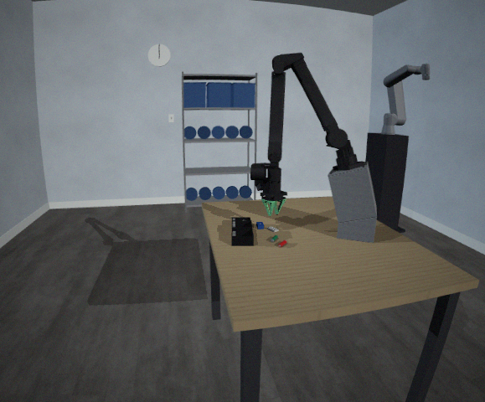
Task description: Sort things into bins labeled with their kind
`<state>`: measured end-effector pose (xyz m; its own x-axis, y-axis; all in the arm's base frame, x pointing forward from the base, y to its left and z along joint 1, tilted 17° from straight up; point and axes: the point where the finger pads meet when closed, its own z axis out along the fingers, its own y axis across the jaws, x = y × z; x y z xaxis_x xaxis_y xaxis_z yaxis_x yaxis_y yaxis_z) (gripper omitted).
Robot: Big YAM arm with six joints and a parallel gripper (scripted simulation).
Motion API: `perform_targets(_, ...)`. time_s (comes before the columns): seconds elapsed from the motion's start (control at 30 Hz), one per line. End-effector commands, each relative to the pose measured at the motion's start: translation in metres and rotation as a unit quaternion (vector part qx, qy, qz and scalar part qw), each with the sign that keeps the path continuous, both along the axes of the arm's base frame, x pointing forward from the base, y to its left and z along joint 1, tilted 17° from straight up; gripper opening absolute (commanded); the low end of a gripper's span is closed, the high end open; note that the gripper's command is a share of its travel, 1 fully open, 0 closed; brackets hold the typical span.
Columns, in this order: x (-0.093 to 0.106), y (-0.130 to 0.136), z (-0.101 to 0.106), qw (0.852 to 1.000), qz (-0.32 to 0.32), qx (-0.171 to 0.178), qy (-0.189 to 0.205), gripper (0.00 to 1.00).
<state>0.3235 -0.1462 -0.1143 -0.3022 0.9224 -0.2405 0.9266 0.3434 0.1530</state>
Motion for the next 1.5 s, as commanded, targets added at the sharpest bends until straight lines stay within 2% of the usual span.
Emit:
perform_targets(0.0, 0.003, 0.0, 0.005, 1.0, -0.004, -0.004, -0.008, 0.39)
perform_targets(0.17, 0.003, 0.0, 0.005, 1.0, -0.004, -0.004, -0.008, 0.39)
perform_targets(0.2, 0.007, 0.003, 0.01, 1.0, -0.004, -0.008, -0.019, 0.39)
perform_targets(0.4, 0.003, 0.0, 0.005, 1.0, -0.004, -0.004, -0.008, 0.39)
perform_targets(0.43, 0.004, 0.004, -0.004, 1.0, -0.003, -0.002, -0.006, 0.39)
perform_targets(0.67, 0.007, -0.009, -0.031, 1.0, -0.004, -0.004, -0.007, 0.39)
perform_targets(0.73, 0.007, -0.009, -0.031, 1.0, -0.004, -0.004, -0.007, 0.39)
perform_targets(0.93, 0.013, -0.013, -0.053, 1.0, -0.004, -0.004, -0.007, 0.39)
perform_targets(1.47, 0.012, -0.011, -0.067, 1.0, -0.001, -0.002, -0.003, 0.39)
